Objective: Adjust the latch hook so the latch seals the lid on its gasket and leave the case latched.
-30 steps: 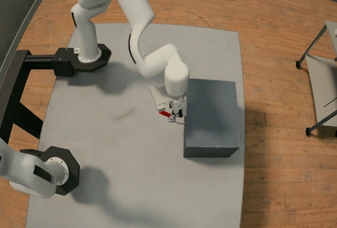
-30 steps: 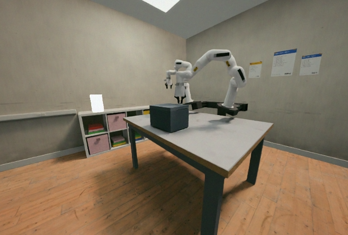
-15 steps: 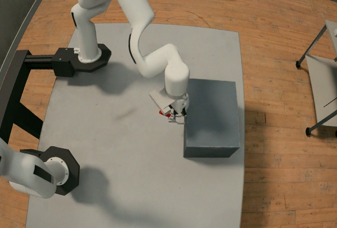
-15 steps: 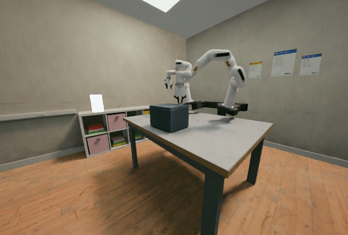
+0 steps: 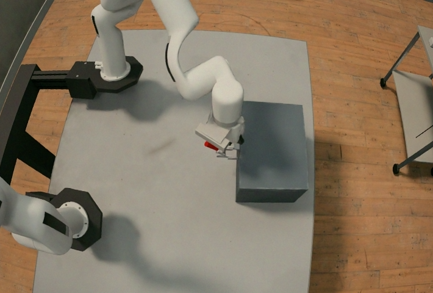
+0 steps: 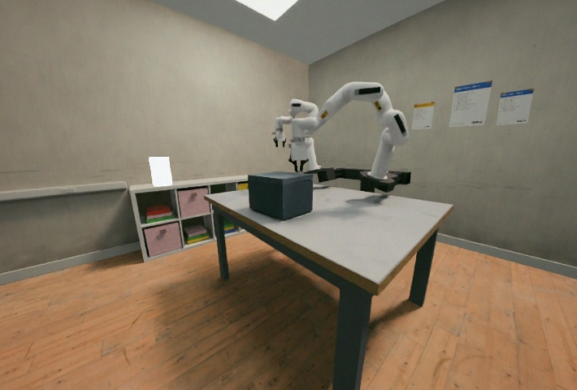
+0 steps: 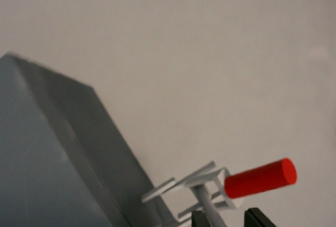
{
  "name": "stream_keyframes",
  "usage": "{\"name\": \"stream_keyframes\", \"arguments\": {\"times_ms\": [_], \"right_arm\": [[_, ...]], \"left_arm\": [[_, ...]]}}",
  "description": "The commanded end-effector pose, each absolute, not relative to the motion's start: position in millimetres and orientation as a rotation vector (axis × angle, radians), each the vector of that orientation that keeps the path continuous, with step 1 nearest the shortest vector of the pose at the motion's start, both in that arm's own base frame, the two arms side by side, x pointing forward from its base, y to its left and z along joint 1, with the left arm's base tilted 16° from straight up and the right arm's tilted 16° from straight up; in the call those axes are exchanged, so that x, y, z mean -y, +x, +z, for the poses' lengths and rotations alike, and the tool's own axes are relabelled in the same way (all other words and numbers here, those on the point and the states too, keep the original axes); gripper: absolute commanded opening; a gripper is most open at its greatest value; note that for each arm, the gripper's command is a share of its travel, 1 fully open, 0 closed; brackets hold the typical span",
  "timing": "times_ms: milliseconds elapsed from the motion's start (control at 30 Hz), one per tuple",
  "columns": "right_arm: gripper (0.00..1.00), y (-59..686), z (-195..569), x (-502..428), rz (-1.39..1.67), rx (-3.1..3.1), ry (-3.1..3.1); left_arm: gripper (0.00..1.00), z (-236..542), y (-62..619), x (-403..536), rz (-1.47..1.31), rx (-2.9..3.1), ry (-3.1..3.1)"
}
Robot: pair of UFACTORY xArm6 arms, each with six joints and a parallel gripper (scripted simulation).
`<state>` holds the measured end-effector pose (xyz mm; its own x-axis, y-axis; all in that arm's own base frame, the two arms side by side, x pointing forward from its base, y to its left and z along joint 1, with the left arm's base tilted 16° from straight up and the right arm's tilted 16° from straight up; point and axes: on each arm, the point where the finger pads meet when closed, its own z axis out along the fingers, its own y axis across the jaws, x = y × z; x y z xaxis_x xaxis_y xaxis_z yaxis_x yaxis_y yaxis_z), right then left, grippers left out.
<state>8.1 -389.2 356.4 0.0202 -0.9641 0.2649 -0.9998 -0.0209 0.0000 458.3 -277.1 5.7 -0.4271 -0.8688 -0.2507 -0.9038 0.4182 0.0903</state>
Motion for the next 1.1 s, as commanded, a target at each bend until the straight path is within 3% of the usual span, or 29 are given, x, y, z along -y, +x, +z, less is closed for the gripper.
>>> {"name": "stream_keyframes", "arguments": {"times_ms": [0, 1067], "right_arm": [[1.0, 8.2, 358.3, 389.7, 0.288, 2.055, 2.098], [1.0, 8.2, 358.3, 389.7, 0.288, 2.055, 2.098]], "left_arm": [[0.24, 8.1, 459.8, 278.6, 0.281, -2.316, -1.796], [0.24, 8.3, 459.8, 278.7, 0.099, -1.105, -2.653]]}}
